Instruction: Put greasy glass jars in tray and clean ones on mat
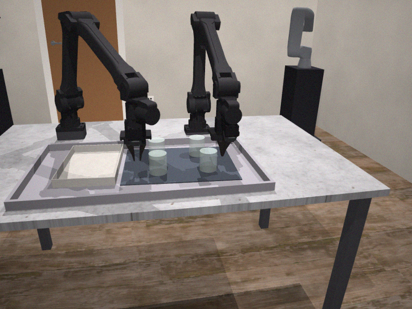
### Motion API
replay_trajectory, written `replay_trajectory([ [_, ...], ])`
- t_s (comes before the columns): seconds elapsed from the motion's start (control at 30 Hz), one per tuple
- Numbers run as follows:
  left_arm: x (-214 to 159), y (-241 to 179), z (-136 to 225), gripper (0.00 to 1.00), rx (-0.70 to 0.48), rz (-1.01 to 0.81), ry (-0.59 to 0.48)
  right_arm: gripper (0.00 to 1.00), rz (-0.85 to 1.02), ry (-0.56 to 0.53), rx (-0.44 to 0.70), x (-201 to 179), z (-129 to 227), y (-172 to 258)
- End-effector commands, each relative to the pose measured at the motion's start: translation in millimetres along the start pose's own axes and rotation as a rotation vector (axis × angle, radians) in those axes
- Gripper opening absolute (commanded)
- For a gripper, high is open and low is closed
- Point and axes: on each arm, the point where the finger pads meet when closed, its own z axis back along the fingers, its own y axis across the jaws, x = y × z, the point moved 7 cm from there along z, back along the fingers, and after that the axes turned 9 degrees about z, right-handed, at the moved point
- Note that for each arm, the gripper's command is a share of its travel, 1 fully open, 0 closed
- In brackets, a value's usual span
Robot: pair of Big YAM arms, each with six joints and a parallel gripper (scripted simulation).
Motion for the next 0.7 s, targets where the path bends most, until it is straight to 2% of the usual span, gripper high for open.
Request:
replay_trajectory([
  [0.0, 12.3, -1.1, 20.6, 0.0, -0.009, -0.007, -0.066, 0.0, -0.005, -0.046, 0.024, 3.2, 18.8, 2.5],
  [0.13, 20.4, -2.5, 47.1, 0.0, -0.014, -0.007, -0.109, 0.0, -0.006, -0.039, 0.02, 0.6, 16.3, 1.2],
  [0.33, 19.5, -4.5, 65.3, 0.0, -0.015, -0.005, -0.115, 0.0, -0.006, -0.033, 0.017, -2.1, 13.7, 0.0],
  [0.6, 12.8, -3.5, 130.0, 0.0, -0.016, -0.005, -0.12, 0.0, -0.005, -0.05, 0.026, 3.9, 20.3, 2.9],
  [0.67, 5.1, -1.7, 113.6, 0.0, -0.013, -0.004, -0.094, 0.0, -0.006, -0.059, 0.03, 8.0, 26.0, 4.8],
])
